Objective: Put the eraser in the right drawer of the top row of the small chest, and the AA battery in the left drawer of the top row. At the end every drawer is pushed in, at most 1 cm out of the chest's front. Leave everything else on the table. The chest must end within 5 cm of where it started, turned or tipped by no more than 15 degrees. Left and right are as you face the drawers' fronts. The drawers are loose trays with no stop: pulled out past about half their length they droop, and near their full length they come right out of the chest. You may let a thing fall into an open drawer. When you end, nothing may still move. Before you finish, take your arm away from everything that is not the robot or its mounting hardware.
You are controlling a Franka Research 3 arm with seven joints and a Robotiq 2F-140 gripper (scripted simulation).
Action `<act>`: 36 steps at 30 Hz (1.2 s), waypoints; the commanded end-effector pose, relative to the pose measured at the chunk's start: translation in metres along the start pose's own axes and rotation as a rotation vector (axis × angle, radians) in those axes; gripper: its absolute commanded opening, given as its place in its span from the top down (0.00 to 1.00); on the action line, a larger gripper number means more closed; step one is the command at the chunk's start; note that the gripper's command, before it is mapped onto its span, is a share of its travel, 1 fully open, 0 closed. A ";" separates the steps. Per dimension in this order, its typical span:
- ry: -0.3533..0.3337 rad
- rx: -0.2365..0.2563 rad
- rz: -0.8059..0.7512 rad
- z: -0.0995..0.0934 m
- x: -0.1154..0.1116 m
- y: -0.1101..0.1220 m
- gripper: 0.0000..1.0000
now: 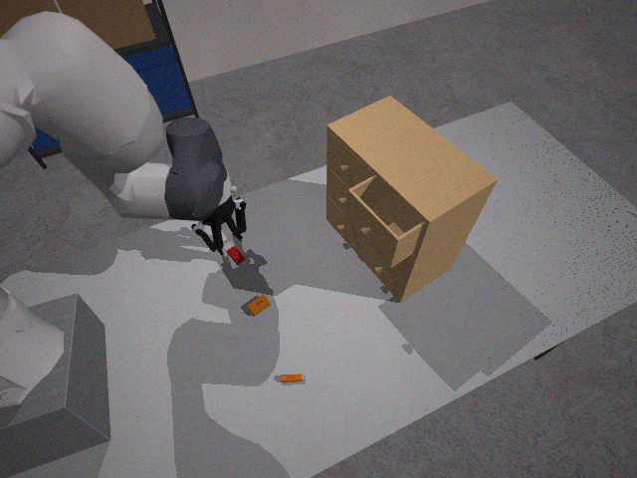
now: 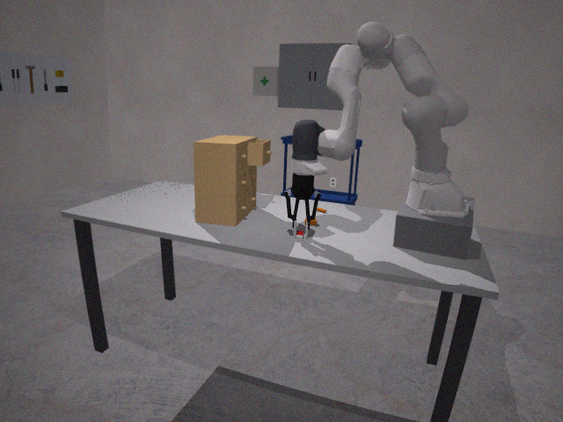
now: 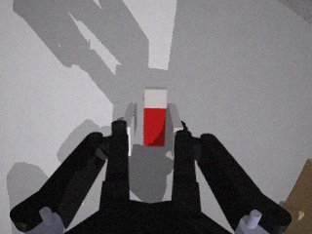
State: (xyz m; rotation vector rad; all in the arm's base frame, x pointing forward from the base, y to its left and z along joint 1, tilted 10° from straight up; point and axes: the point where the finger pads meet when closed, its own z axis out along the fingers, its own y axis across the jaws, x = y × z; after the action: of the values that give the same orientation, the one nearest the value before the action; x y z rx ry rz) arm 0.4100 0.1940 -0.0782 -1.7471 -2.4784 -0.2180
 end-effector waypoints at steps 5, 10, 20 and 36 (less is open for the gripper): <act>0.001 -0.005 0.004 0.000 0.000 0.002 0.89; 0.001 -0.005 0.004 0.000 0.000 0.002 0.89; 0.001 -0.005 0.004 0.000 0.000 0.002 0.89; 0.001 -0.005 0.004 -0.030 0.000 0.002 0.89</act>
State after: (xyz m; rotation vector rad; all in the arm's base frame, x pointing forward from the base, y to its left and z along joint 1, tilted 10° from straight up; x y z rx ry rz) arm 0.4131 0.1944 -0.0585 -1.7733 -2.4585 -0.2395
